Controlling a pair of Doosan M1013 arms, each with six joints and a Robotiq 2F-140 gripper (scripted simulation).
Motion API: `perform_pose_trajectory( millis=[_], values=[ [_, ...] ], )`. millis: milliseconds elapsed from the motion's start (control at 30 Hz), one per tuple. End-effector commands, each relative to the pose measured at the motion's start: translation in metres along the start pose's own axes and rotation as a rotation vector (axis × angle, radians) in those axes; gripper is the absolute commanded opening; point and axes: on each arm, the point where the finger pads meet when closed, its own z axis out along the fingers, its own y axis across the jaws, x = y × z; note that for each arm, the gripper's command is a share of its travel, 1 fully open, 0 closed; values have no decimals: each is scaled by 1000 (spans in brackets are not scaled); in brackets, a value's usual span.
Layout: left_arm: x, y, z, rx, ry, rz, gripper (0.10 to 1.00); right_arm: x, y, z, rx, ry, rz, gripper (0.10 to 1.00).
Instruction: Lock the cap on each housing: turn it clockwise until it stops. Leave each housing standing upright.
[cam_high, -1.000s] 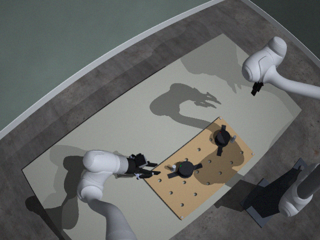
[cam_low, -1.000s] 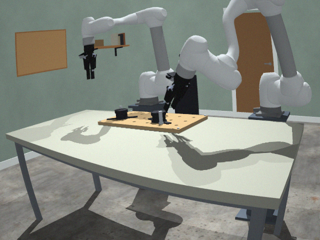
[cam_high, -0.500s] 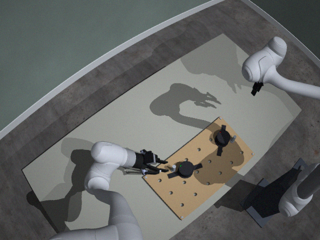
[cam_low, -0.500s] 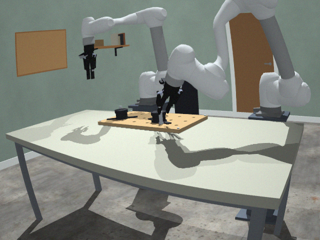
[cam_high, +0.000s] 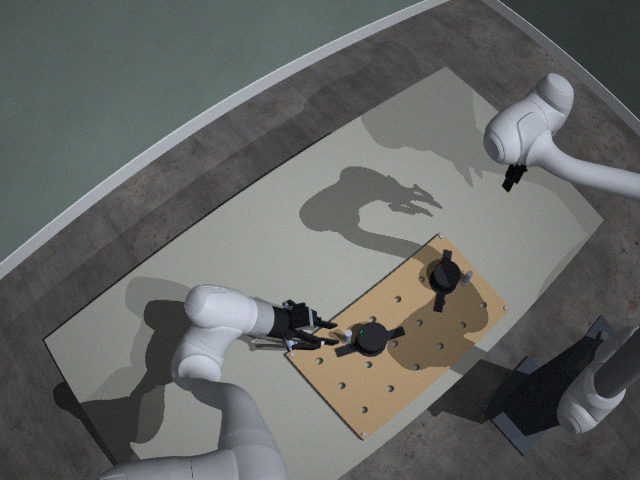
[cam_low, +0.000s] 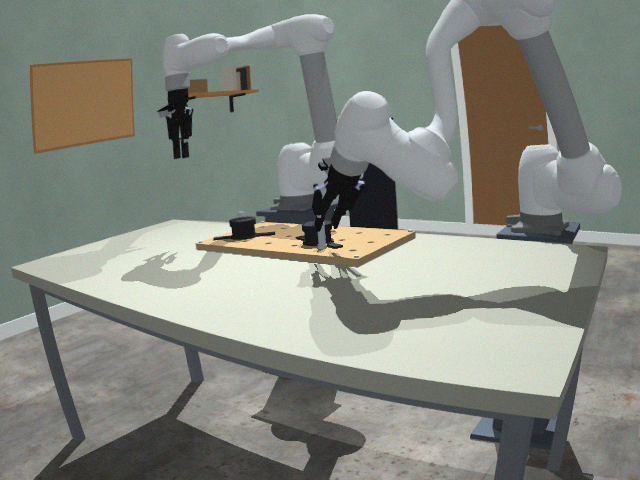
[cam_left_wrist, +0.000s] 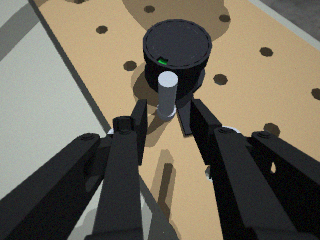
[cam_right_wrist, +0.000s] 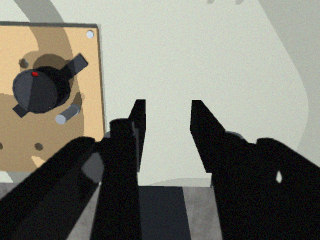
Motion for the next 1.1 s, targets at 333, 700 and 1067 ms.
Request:
perform_pose_trajectory(
  millis=[333, 700, 1067],
  values=[
    [0, 0, 19, 2, -1, 0, 339, 0, 0, -1, 0, 1, 0, 328],
    [0, 0, 34, 3, -2, -1, 339, 0, 0, -1, 0, 1, 0, 328],
    [0, 0, 51, 5, -3, -2, 339, 0, 0, -1, 0, 1, 0, 328]
  ],
)
